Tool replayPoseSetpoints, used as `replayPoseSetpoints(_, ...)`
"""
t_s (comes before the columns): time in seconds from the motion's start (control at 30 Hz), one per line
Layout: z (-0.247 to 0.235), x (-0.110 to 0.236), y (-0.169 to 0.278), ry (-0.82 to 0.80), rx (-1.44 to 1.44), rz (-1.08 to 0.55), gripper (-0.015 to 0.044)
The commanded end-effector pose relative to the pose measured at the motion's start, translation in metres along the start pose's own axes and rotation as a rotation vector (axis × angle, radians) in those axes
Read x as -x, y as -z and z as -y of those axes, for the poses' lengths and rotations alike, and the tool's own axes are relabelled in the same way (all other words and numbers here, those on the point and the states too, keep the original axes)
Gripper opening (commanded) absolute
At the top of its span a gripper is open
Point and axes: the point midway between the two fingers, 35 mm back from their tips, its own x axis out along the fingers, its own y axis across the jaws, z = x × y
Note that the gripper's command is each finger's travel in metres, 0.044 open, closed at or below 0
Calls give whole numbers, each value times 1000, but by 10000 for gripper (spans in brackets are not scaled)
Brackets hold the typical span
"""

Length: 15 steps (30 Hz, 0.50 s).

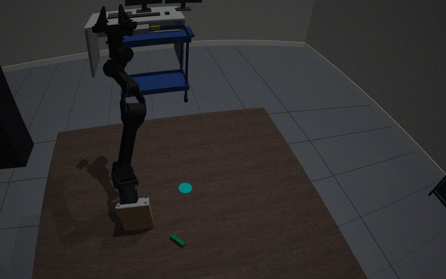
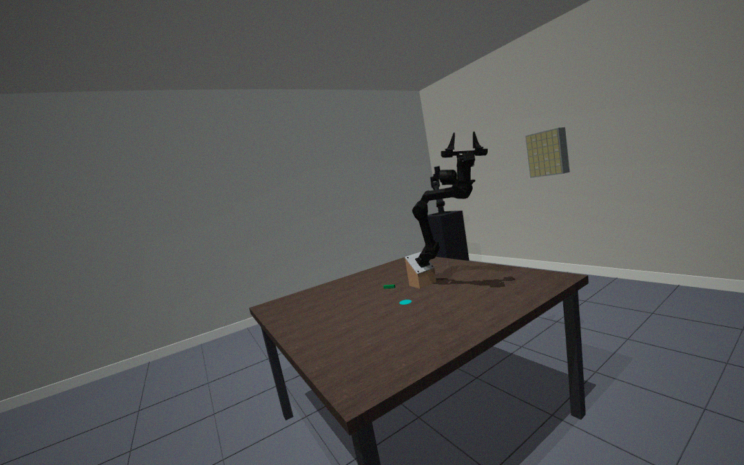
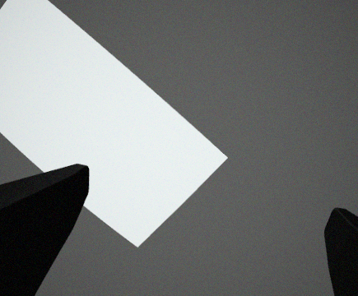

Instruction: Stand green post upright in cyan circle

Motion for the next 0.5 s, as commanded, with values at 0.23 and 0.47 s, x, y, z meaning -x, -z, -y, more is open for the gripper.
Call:
replayPoseSetpoints(0.23, 46, 15, -16, 156, 114, 42, 232)
replayPoseSetpoints(0.47, 99, 47, -49, 370, 284, 104, 232)
